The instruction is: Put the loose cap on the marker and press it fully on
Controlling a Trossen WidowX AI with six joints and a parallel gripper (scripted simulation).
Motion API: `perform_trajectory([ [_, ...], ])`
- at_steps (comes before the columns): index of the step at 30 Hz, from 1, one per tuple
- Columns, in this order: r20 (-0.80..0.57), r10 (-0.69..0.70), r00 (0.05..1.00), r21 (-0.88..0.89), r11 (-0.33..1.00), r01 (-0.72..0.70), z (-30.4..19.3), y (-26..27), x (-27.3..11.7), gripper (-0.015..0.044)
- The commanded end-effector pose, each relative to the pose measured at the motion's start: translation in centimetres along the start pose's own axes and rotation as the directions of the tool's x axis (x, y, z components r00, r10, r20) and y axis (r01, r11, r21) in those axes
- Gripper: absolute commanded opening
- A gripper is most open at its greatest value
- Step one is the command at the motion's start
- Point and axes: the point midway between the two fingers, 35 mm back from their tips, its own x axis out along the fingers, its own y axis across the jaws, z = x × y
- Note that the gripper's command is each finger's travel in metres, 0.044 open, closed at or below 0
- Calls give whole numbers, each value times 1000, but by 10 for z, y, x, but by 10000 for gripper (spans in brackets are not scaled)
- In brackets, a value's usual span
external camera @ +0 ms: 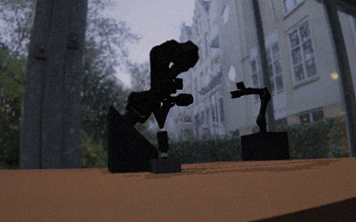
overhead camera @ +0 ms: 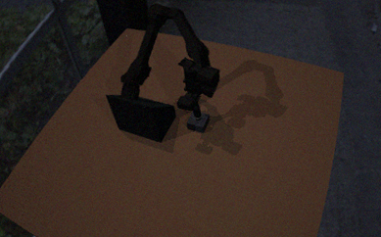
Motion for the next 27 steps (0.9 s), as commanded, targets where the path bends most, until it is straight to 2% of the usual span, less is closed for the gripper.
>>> perform_trajectory([
  [1, -2, 5, 1000, 6, 1000, -5, -1, 0, 7, 0],
  [10, -2, 6, 1000, 6, 1000, -6, 0, 1, 20, 0],
  [17, 7, 2, 1000, 0, 1000, -2, 2, 0, 11, 0],
  [23, 5, -3, 1000, 4, 1000, 3, 3, -2, -66, 0],
  [27, 5, -1, 1000, 4, 1000, 1, 1, -1, -76, 0],
])
